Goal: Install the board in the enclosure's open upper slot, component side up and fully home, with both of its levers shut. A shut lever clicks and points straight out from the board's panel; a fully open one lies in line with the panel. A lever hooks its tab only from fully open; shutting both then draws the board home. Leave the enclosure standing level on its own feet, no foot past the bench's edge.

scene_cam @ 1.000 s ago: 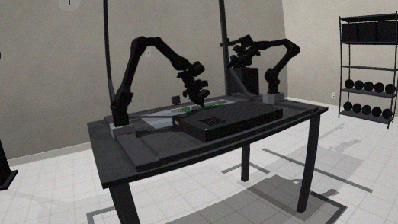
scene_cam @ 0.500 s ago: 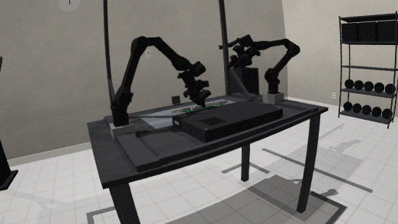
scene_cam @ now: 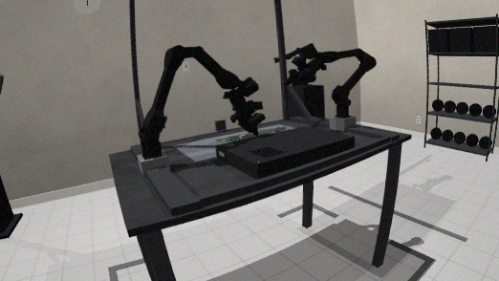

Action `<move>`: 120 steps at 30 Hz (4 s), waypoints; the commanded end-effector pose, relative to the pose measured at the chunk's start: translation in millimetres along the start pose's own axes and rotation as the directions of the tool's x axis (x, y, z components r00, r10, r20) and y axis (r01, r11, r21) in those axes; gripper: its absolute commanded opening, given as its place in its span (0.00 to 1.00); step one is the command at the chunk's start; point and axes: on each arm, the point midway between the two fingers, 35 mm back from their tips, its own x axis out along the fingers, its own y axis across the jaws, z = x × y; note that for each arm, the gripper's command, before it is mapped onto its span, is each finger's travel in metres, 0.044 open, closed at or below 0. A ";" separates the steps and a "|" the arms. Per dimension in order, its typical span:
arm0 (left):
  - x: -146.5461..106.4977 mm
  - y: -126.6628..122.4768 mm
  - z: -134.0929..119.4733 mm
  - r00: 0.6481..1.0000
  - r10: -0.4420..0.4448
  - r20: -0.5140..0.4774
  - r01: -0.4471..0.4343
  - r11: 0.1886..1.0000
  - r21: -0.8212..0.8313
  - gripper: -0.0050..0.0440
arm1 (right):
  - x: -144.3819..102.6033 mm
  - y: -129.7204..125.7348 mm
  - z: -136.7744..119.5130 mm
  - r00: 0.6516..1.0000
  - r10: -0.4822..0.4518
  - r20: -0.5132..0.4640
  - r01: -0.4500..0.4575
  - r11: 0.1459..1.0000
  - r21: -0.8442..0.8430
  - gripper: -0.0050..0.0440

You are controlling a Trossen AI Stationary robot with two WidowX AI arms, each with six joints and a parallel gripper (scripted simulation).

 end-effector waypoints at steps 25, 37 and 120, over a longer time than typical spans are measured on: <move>-5.8 28.4 -2.6 0.983 0.185 -0.015 -0.185 0.977 -0.106 0.92 | -18.9 -41.0 17.5 0.998 0.005 0.069 -0.005 1.000 -0.003 0.27; -5.8 28.4 -2.6 0.983 0.185 -0.015 -0.185 0.977 -0.106 0.92 | -7.3 -39.6 6.9 0.999 0.003 0.046 -0.003 1.000 -0.002 0.27; 134.1 23.1 -133.1 0.505 0.009 -0.863 -0.346 0.918 -0.193 0.34 | -62.9 -8.3 -128.1 0.917 0.014 -0.398 0.140 0.924 0.356 0.39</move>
